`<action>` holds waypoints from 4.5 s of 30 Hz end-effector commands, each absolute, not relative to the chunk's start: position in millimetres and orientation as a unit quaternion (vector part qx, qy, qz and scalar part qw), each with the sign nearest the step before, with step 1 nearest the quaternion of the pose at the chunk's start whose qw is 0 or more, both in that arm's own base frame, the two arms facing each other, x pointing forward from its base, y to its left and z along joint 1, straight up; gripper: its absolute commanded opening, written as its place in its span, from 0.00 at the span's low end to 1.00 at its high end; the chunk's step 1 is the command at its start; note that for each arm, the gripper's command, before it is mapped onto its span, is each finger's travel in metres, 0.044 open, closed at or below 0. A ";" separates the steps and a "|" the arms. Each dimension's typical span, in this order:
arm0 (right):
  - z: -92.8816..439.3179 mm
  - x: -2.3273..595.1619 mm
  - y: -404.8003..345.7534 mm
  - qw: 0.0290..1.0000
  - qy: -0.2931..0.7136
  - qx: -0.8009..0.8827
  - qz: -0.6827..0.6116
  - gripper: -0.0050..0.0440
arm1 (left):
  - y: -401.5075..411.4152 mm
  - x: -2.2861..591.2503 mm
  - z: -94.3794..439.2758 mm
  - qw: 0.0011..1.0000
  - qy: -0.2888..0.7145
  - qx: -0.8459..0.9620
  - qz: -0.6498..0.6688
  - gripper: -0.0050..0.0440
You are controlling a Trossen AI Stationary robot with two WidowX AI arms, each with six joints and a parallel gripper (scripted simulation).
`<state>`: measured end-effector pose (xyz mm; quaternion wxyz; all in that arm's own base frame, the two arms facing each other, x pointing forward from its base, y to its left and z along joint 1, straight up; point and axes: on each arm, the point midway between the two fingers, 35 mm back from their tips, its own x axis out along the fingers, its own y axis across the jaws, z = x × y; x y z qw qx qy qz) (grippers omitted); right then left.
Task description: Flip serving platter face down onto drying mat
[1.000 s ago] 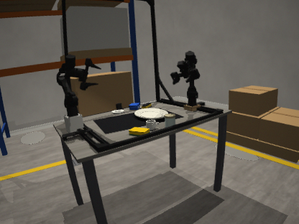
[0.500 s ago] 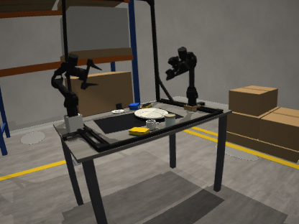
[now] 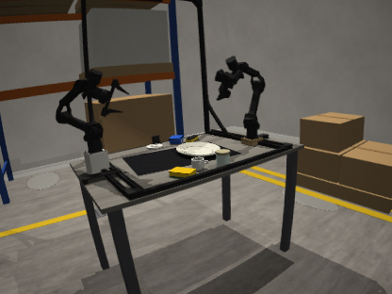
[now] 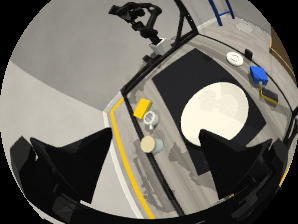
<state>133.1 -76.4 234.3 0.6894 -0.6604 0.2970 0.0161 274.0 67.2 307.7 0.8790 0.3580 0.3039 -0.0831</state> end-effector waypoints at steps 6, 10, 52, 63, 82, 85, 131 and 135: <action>234.0 123.9 -57.3 0.694 0.307 -0.651 0.026 1.00 | 33.0 237.4 308.4 0.841 0.308 0.424 -0.134 1.00; 233.7 123.2 -55.7 0.694 0.306 -0.651 0.028 1.00 | 31.0 234.6 308.4 0.838 0.308 0.428 -0.137 1.00; 233.4 121.4 -56.0 0.695 0.311 -0.648 0.024 1.00 | 28.7 231.3 308.3 0.835 0.307 0.434 -0.142 1.00; 233.4 121.3 -56.3 0.695 0.312 -0.647 0.023 1.00 | 28.7 231.3 308.3 0.835 0.307 0.434 -0.142 1.00; 230.5 124.2 -60.3 0.696 0.311 -0.646 0.029 1.00 | 25.0 228.5 305.1 0.830 0.304 0.442 -0.150 1.00; 217.2 138.3 -72.4 0.702 0.310 -0.640 0.050 1.00 | 11.6 213.2 291.1 0.803 0.297 0.483 -0.183 1.00; 215.4 271.4 -40.8 0.893 0.178 -0.413 0.003 1.00 | -21.0 236.3 247.7 0.869 0.204 0.426 -0.144 1.00; 233.5 281.0 -35.1 0.925 0.144 -0.350 -0.010 1.00 | -18.8 254.2 257.4 0.909 0.181 0.360 -0.108 1.00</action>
